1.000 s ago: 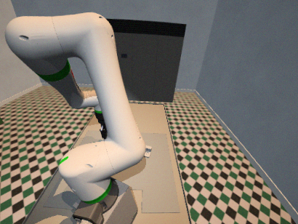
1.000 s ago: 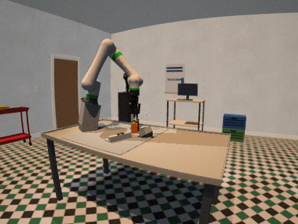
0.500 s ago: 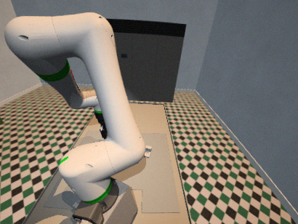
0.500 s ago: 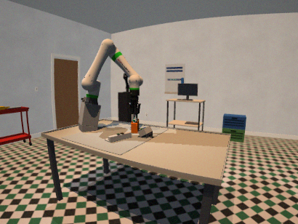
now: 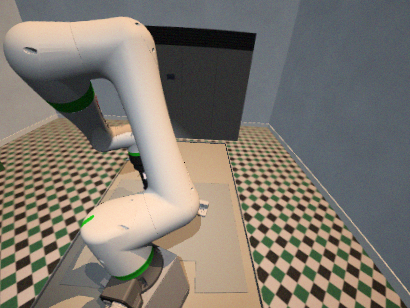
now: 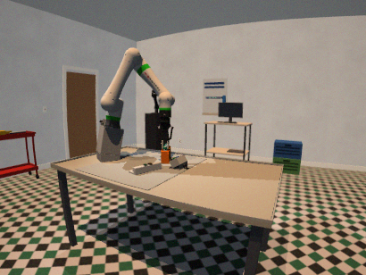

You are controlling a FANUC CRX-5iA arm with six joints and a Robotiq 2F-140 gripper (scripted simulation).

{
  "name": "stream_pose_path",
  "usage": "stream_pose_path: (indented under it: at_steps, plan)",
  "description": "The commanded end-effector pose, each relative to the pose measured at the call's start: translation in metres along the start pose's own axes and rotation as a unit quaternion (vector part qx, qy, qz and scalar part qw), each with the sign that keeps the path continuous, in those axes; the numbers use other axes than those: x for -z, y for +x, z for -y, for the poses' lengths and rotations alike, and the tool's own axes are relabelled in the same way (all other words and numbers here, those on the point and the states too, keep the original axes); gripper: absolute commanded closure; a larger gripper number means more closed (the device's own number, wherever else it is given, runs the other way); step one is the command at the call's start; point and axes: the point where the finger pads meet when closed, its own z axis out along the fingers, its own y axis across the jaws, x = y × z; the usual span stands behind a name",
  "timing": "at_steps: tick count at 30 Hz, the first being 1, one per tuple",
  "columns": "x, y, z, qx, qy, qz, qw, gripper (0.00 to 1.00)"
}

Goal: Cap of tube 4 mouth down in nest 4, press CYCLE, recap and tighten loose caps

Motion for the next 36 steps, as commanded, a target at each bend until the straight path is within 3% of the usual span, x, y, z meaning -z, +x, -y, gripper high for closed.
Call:
stream_pose_path:
  at_steps: [1, 6, 14, 15, 25, 26, 28, 31, 34, 36]
  plan:
    - [0.0, 0.0004, 0.0, 0.127, 0.003, 0.013, 0.992, 1.0]
    - [0.0001, 0.0004, 0.0, 0.247, 0.004, 0.012, 0.969, 1.0]
    - [0.0001, 0.0004, 0.0, 0.248, 0.004, 0.012, 0.969, 1.0]
    - [0.0001, 0.0004, 0.0, 0.248, 0.004, 0.012, 0.969, 0.65]
    - [0.0001, 0.0004, 0.0, 0.248, 0.004, 0.012, 0.969, 0.65]
    - [0.0001, 0.0004, 0.0, 0.208, 0.004, 0.013, 0.978, 0.65]
    - [0.0001, 0.0004, 0.0, 0.208, 0.004, 0.013, 0.978, 0.65]
    - [0.0001, 0.0004, 0.0, 0.084, 0.002, 0.013, 0.996, 0.65]
    - [0.0001, 0.0004, 0.0, 0.043, 0.002, 0.013, 0.999, 0.65]
    - [0.0001, 0.0004, 0.0, -0.031, 0.001, 0.014, 0.999, 0.65]
